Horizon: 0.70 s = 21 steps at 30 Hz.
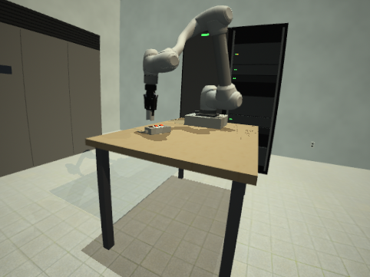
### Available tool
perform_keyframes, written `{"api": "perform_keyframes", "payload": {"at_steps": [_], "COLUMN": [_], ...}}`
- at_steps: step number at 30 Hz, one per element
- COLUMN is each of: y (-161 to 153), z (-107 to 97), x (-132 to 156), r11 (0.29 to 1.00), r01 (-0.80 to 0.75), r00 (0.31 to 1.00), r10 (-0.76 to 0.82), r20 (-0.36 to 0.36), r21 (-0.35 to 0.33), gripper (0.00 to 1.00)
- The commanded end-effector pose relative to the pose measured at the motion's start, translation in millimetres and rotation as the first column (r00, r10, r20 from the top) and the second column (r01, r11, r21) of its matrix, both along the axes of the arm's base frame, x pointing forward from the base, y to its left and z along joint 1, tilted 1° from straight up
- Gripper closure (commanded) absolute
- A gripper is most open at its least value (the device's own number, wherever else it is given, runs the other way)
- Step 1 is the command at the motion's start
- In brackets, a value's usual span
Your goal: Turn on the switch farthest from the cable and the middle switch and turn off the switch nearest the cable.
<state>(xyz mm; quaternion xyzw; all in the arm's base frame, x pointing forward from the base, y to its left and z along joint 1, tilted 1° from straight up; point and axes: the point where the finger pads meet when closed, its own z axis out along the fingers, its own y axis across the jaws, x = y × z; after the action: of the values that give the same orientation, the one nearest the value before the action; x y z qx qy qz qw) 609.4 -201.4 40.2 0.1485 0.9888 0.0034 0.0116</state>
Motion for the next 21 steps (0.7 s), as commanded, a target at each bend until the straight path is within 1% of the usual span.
{"api": "perform_keyframes", "payload": {"at_steps": [1, 5, 7, 17, 21], "y": [0, 0, 0, 0, 0], "z": [3, 15, 15, 64, 78], "x": [0, 0, 0, -2, -2], "r11": [1.000, 1.000, 1.000, 1.000, 1.000], "r01": [0.000, 0.000, 0.000, 0.000, 0.000], "r00": [1.000, 1.000, 1.000, 1.000, 1.000], "r10": [0.000, 0.000, 0.000, 0.000, 0.000], "r20": [0.000, 0.000, 0.000, 0.000, 0.000], "r21": [0.000, 0.000, 0.000, 0.000, 0.000], "gripper": [0.00, 0.00, 0.00, 0.00, 0.00]}}
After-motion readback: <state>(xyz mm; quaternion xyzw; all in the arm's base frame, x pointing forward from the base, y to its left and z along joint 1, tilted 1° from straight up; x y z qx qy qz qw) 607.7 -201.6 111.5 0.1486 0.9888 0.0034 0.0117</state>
